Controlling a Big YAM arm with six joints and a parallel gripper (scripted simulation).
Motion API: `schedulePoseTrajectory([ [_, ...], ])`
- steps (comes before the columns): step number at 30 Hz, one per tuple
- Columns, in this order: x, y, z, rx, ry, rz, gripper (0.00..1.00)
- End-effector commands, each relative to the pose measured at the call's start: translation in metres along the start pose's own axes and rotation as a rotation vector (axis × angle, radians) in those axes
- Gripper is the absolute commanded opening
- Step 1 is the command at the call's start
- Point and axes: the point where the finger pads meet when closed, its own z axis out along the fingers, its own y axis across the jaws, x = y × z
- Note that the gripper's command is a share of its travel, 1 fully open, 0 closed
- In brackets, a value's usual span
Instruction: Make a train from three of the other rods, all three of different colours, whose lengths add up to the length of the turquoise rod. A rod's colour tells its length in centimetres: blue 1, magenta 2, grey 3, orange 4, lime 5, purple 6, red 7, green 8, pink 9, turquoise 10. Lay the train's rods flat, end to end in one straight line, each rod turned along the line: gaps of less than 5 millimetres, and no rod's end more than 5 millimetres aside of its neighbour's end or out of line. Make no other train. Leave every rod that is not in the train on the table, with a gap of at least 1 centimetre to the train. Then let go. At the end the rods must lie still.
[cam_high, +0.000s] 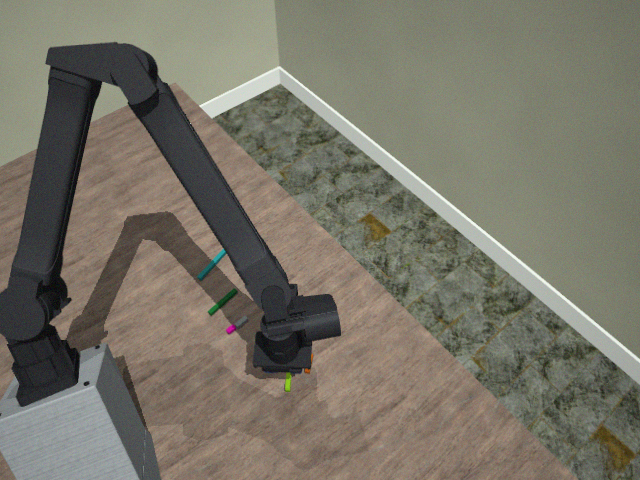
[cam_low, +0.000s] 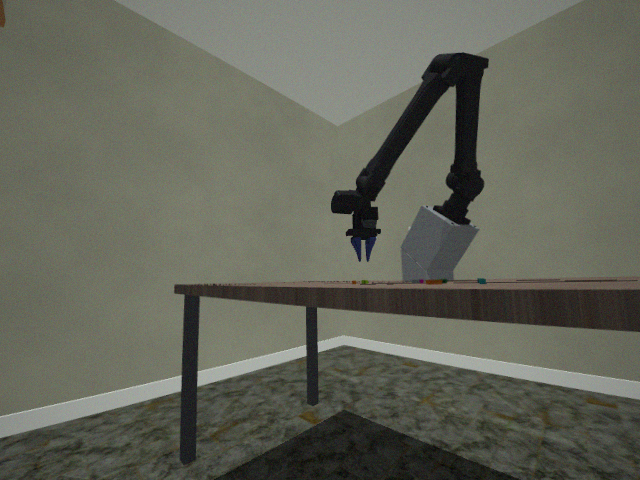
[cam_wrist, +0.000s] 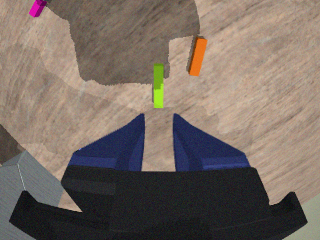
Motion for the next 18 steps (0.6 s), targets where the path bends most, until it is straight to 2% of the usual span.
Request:
schedulePoseTrajectory([
  [1, -0.006, -0.005, 0.007, 0.0, -0.001, -0.012, 0.23],
  [18, -0.005, -0.005, 0.027, -0.001, -0.002, -0.011, 0.23],
])
